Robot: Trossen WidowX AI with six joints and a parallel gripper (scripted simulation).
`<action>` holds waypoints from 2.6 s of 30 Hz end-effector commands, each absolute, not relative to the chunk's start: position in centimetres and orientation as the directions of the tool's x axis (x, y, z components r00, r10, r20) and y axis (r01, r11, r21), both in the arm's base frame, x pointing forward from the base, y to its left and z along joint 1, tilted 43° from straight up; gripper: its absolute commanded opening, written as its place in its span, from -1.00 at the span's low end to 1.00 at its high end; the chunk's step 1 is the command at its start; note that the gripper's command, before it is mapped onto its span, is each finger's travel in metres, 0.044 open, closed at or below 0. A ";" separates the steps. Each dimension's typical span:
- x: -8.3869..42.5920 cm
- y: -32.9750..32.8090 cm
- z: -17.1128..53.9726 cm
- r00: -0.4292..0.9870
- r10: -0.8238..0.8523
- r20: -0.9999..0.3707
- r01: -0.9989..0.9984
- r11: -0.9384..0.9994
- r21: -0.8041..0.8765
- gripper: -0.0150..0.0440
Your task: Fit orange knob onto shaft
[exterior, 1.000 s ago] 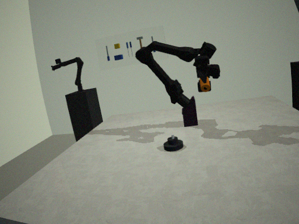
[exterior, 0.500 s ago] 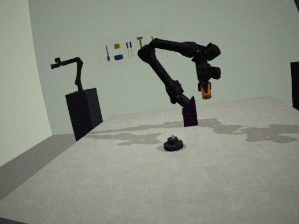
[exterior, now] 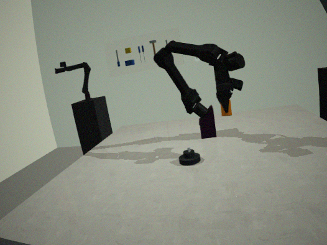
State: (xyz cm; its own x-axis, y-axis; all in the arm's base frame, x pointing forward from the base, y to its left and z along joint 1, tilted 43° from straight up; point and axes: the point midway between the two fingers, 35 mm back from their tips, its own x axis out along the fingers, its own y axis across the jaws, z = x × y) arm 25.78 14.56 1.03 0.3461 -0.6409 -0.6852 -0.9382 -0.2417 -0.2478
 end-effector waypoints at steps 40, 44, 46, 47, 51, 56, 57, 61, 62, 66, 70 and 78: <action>29.4 4.7 -10.7 0.070 -0.674 -0.735 -0.997 -0.031 -0.066 -0.49; 29.4 4.8 -10.7 0.067 -0.670 -0.739 -0.997 -0.023 -0.070 -0.22; 29.4 4.8 -10.7 0.067 -0.670 -0.739 -0.997 -0.023 -0.070 -0.05; 29.4 4.8 -10.7 0.067 -0.670 -0.739 -0.997 -0.023 -0.070 0.04; 29.4 4.8 -10.7 0.067 -0.670 -0.739 -0.997 -0.023 -0.070 0.32; 29.4 4.8 -10.7 0.067 -0.670 -0.739 -0.997 -0.023 -0.070 0.32; 29.4 4.8 -10.7 0.067 -0.670 -0.739 -0.997 -0.023 -0.070 0.32; 29.4 4.8 -10.7 0.067 -0.670 -0.739 -0.997 -0.023 -0.070 0.32; 29.4 4.8 -10.7 0.067 -0.670 -0.739 -0.997 -0.023 -0.070 0.32; 29.4 4.8 -10.7 0.067 -0.670 -0.739 -0.997 -0.023 -0.070 0.32; 29.4 7.7 -7.9 0.068 -0.669 -0.740 -0.997 -0.027 -0.067 0.68; 28.8 10.4 -4.8 0.069 -0.671 -0.738 -0.997 -0.031 -0.065 1.00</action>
State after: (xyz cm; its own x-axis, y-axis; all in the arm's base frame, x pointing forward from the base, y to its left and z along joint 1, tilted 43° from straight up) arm 29.04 10.41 -5.02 0.0852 -0.6690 -0.7383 -0.9963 -0.0480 -0.0715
